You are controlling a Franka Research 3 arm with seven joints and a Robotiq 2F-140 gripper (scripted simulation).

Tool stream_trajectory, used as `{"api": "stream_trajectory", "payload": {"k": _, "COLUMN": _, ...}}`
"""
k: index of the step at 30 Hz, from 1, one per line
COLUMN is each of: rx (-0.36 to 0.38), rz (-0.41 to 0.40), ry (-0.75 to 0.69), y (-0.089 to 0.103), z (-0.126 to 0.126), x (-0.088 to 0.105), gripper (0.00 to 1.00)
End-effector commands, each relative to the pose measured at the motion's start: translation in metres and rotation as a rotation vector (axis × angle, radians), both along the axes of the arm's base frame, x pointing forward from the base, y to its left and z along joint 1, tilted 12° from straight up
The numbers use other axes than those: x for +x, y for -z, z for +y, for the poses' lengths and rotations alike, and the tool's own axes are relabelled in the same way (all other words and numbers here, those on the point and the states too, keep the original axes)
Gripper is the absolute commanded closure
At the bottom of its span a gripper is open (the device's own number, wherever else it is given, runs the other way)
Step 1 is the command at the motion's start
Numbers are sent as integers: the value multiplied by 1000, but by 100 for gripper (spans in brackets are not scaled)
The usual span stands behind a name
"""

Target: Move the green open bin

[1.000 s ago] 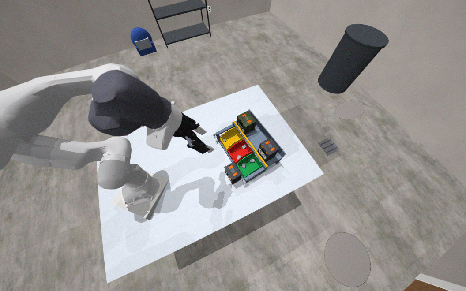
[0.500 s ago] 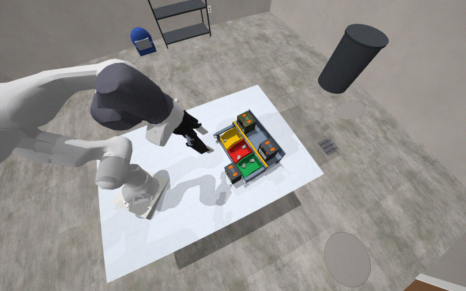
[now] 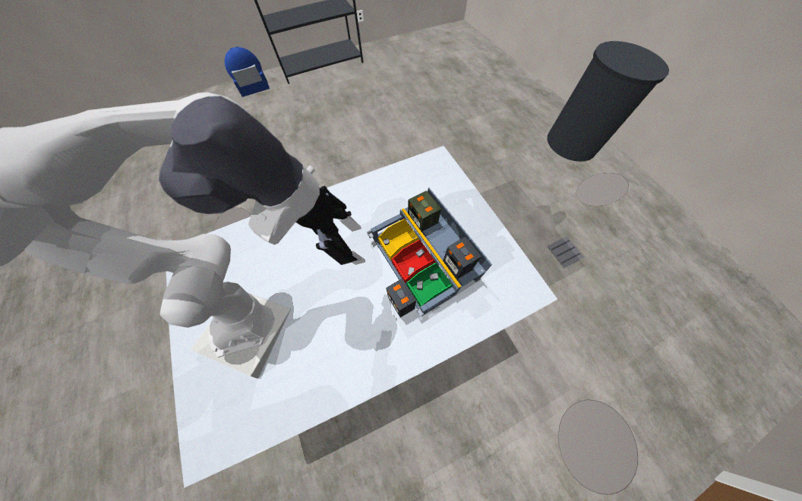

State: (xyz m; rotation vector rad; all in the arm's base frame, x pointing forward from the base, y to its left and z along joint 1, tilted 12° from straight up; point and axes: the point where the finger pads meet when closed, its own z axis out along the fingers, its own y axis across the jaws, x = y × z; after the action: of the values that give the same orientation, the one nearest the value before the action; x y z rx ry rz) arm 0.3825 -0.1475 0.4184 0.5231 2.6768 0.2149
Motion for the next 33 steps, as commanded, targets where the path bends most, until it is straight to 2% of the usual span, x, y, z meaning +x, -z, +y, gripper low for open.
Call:
{"api": "stream_trajectory", "payload": {"k": 1, "rx": 73, "rz": 53, "ry": 171, "y": 2, "z": 4, "x": -2, "gripper": 43}}
{"api": "stream_trajectory", "payload": {"k": 13, "rx": 63, "rz": 59, "ry": 175, "y": 1, "z": 3, "x": -1, "gripper": 43}}
{"api": "stream_trajectory", "payload": {"k": 17, "rx": 129, "rz": 122, "ry": 362, "y": 2, "z": 5, "x": -2, "gripper": 43}}
{"api": "stream_trajectory", "payload": {"k": 30, "rx": 121, "rz": 127, "ry": 365, "y": 1, "z": 3, "x": -1, "gripper": 43}}
{"api": "stream_trajectory", "payload": {"k": 33, "rx": 171, "rz": 173, "ry": 505, "y": 2, "z": 5, "x": -2, "gripper": 43}}
